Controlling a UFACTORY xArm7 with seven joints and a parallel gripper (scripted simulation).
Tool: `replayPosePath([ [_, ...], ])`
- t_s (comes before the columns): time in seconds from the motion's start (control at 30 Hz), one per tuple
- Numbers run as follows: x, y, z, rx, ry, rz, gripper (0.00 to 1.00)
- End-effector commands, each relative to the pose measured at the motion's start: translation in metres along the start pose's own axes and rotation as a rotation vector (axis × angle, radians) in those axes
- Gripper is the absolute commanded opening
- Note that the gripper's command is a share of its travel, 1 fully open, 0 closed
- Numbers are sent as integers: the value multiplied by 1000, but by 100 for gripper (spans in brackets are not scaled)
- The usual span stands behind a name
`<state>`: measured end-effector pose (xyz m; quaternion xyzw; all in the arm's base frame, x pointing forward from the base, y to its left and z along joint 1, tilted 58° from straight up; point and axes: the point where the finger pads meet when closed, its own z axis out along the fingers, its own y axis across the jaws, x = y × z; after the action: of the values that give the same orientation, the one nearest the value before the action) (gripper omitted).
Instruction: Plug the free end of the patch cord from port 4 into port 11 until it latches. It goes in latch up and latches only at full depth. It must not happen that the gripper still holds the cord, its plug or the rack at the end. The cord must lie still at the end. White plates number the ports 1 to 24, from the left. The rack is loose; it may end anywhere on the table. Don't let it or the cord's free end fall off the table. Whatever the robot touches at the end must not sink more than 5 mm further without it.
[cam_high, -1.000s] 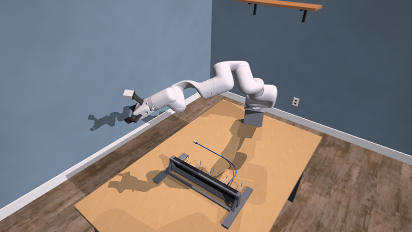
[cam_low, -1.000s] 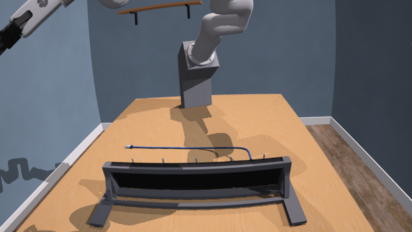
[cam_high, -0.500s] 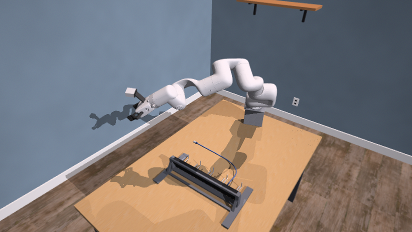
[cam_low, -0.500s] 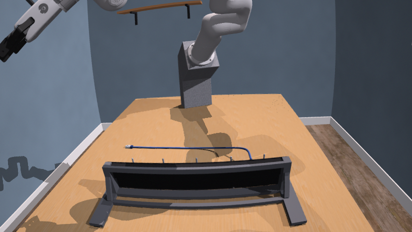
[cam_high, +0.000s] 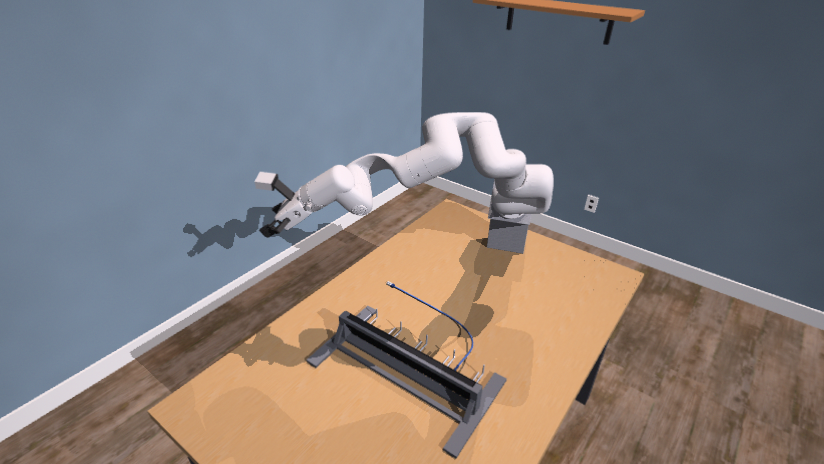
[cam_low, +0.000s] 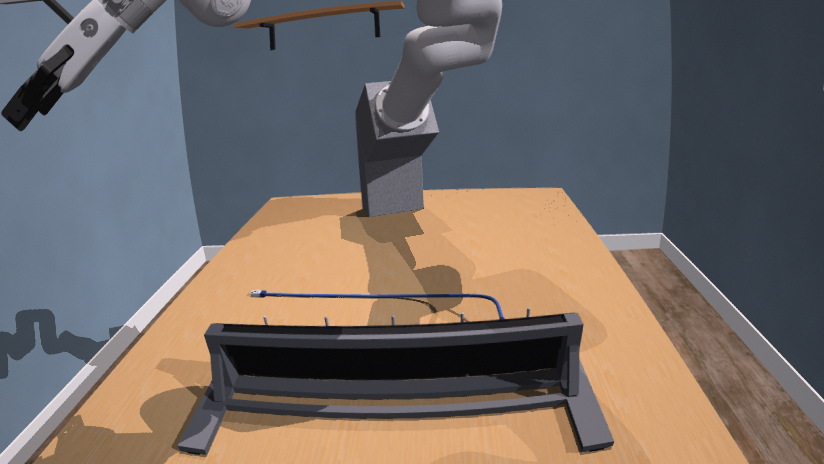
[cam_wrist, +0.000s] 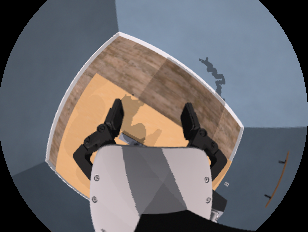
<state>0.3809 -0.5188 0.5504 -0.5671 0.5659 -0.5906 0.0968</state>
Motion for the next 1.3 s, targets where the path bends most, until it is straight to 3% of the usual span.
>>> replayPosePath([
  [0.0, -16, 40, 10, -28, -50, 50, 100],
  [0.07, -23, 52, 14, -36, -69, 66, 100],
  [0.43, -23, 52, 14, -36, -69, 66, 100],
  [0.47, -49, 86, 24, -57, -129, 112, 100],
  [0.63, -63, 101, 28, -67, -160, 134, 100],
  [1.0, -63, 101, 28, -67, -160, 134, 100],
  [1.03, -94, 130, 36, -85, -224, 179, 100],
  [1.27, -110, 143, 39, -93, -257, 200, 100],
])
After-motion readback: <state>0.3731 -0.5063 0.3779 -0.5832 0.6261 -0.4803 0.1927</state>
